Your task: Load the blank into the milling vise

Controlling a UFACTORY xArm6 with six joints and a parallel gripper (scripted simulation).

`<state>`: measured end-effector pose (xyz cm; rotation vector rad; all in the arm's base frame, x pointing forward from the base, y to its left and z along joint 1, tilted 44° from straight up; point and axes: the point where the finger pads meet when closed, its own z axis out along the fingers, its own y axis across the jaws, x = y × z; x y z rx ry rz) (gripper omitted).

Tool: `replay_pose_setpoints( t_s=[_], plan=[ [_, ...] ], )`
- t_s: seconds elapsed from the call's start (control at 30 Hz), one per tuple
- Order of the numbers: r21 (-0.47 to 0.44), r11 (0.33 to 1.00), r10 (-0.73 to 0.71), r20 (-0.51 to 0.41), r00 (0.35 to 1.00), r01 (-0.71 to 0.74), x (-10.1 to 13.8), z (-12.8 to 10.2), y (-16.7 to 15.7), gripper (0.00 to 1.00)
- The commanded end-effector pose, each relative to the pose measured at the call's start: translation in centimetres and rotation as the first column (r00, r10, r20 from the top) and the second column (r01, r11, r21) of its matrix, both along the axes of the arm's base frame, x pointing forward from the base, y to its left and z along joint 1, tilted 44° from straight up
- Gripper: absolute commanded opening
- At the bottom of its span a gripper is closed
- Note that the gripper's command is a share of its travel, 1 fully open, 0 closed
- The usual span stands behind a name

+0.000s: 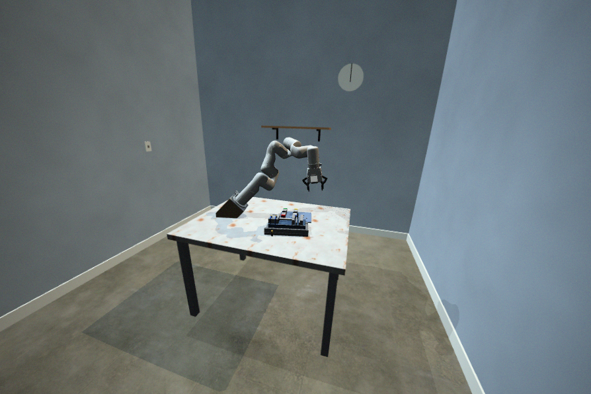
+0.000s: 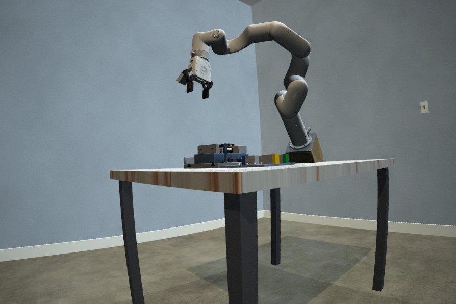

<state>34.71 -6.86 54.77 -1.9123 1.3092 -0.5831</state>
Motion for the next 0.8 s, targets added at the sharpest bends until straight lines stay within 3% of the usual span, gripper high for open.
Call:
replay_pose_setpoints(
  t_s=[0.0,0.33,0.57,0.77],
  plan=[
    [-0.003,1.000,-0.003,-0.004,1.000,0.003,-0.1,0.0,0.0,1.00],
    [-0.062,0.998,-0.040,-0.108,0.993,0.034,-3.7,-1.9,2.3,1.00],
    [-0.062,0.998,-0.040,-0.108,0.993,0.034,-3.7,-1.9,2.3,1.00],
    [-0.062,0.998,-0.040,-0.107,0.993,0.033,-5.9,-3.1,3.7,1.00]
  ],
)
